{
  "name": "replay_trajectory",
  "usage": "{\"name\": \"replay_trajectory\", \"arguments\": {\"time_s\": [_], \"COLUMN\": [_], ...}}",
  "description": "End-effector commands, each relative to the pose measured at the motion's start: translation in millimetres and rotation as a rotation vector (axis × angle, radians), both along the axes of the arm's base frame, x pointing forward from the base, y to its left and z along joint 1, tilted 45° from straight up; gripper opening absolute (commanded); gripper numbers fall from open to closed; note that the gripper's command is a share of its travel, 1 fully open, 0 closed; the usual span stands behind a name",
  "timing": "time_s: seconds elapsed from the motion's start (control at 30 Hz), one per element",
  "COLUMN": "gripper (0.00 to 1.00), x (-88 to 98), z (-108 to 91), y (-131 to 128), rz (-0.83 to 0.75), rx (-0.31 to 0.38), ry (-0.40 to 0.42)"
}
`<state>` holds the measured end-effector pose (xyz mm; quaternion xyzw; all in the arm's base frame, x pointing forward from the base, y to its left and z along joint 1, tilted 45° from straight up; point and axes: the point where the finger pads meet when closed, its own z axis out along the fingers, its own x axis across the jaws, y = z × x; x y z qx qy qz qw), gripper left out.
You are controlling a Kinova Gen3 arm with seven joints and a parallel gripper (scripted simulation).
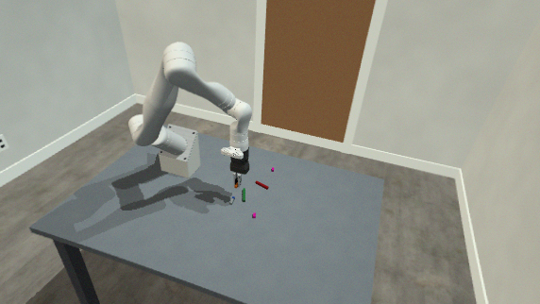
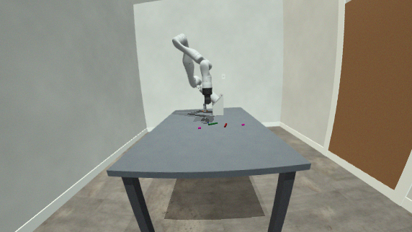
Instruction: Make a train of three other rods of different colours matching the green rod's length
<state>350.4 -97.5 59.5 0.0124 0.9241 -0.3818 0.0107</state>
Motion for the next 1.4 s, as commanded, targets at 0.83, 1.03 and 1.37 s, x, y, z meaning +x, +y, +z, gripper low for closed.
{"name": "replay_trajectory", "arguments": {"time_s": [0.83,1.03,1.37], "gripper": [0.24,0.24,0.24], "x": [-22.9,-22.9,-22.9], "z": [23.1,23.1,23.0], "y": [-30,-30,-30], "rz": [0.075,0.075,0.075], "rx": [0.001,0.001,0.001], "ry": [0.115,0.116,0.116]}}
